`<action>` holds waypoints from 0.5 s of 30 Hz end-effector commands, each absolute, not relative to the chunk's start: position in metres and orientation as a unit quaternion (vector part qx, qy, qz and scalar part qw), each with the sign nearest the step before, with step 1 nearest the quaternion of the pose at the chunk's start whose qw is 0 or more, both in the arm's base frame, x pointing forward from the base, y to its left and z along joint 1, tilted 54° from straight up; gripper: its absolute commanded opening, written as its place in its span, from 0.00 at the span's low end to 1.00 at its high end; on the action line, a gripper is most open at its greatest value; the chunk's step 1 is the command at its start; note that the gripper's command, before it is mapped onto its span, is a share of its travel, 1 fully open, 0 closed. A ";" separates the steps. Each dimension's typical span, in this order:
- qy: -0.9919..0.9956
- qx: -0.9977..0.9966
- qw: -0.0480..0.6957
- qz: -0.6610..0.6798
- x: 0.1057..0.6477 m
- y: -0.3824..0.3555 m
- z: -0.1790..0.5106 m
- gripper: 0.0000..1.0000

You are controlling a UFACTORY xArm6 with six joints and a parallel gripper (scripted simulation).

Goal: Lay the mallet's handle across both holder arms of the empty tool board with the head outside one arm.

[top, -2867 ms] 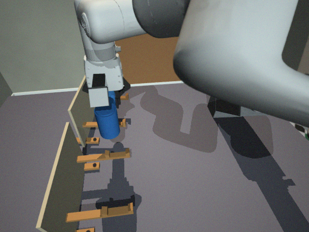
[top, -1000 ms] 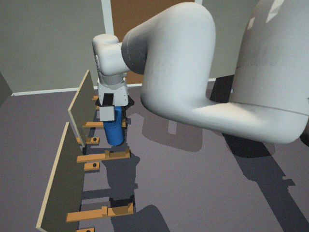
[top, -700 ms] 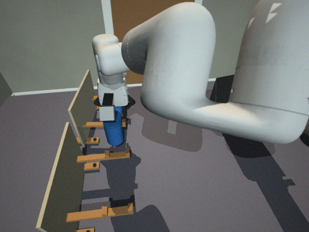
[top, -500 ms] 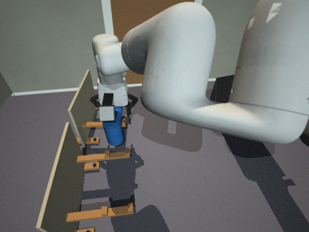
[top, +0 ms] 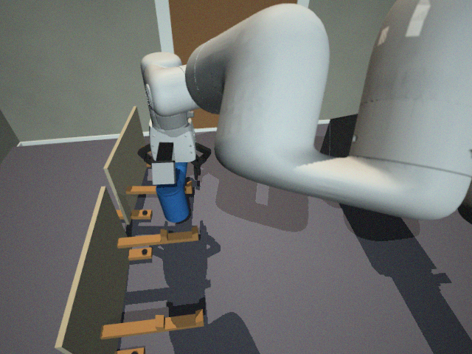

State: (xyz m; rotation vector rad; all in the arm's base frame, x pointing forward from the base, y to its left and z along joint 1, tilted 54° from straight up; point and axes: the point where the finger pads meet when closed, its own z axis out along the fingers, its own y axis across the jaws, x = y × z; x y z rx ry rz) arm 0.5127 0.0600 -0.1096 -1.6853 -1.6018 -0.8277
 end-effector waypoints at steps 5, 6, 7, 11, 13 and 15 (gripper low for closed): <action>-0.613 -0.645 0.329 -0.317 0.514 0.059 -0.109 1.00; -0.613 -0.645 0.329 -0.317 0.514 0.059 -0.109 1.00; -0.613 -0.645 0.329 -0.317 0.514 0.059 -0.109 1.00; -0.613 -0.645 0.329 -0.317 0.514 0.058 -0.108 1.00; -0.613 -0.645 0.329 -0.317 0.514 0.042 -0.097 1.00; -0.612 -0.645 0.329 -0.317 0.513 0.028 -0.087 1.00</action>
